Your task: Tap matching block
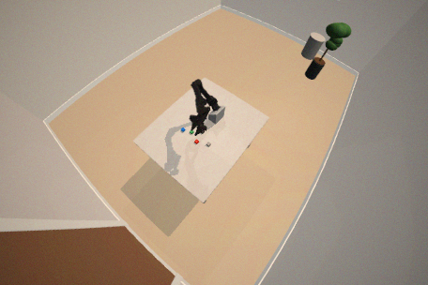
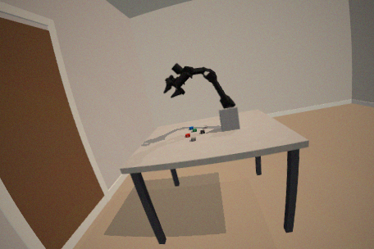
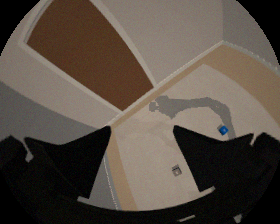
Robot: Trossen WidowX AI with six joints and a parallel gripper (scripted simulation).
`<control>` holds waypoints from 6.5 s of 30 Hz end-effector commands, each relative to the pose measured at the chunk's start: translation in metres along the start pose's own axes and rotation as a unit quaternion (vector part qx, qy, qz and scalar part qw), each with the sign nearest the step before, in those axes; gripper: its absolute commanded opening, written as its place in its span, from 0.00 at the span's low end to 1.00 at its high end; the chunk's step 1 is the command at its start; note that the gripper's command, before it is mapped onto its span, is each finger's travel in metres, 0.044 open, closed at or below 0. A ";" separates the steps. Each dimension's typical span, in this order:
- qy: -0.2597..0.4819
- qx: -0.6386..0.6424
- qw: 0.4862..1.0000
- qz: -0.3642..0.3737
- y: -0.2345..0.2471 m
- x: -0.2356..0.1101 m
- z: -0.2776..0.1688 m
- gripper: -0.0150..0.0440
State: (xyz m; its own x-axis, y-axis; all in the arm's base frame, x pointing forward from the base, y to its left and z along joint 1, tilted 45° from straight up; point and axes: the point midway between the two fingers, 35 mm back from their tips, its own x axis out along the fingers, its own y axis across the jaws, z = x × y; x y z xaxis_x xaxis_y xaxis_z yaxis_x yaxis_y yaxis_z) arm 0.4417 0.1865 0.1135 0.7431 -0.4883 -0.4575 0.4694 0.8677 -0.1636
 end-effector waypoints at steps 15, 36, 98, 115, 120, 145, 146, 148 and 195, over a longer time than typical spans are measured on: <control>0.421 -0.286 0.842 -0.177 -0.323 -0.033 -0.089 0.93; 0.423 -0.287 0.841 -0.177 -0.324 -0.034 -0.089 0.93; 0.422 -0.282 0.845 -0.171 -0.095 0.046 -0.211 0.93; 0.421 -0.283 0.844 -0.174 -0.165 0.078 -0.121 0.93; 0.421 -0.283 0.844 -0.174 -0.165 0.078 -0.121 0.93; 0.420 -0.284 0.844 -0.176 -0.208 0.126 -0.170 0.53; 0.420 -0.284 0.844 -0.176 -0.208 0.126 -0.170 0.49; 0.420 -0.284 0.844 -0.176 -0.208 0.126 -0.170 0.40; 0.422 -0.281 0.847 -0.160 -0.155 0.090 -0.199 0.51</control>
State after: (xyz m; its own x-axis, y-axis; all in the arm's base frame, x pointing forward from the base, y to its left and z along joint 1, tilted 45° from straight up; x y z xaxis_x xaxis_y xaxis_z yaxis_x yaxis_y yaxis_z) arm 0.3527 -0.0179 -0.0638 -0.1071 -0.6832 -0.7223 0.1349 0.7098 -0.6914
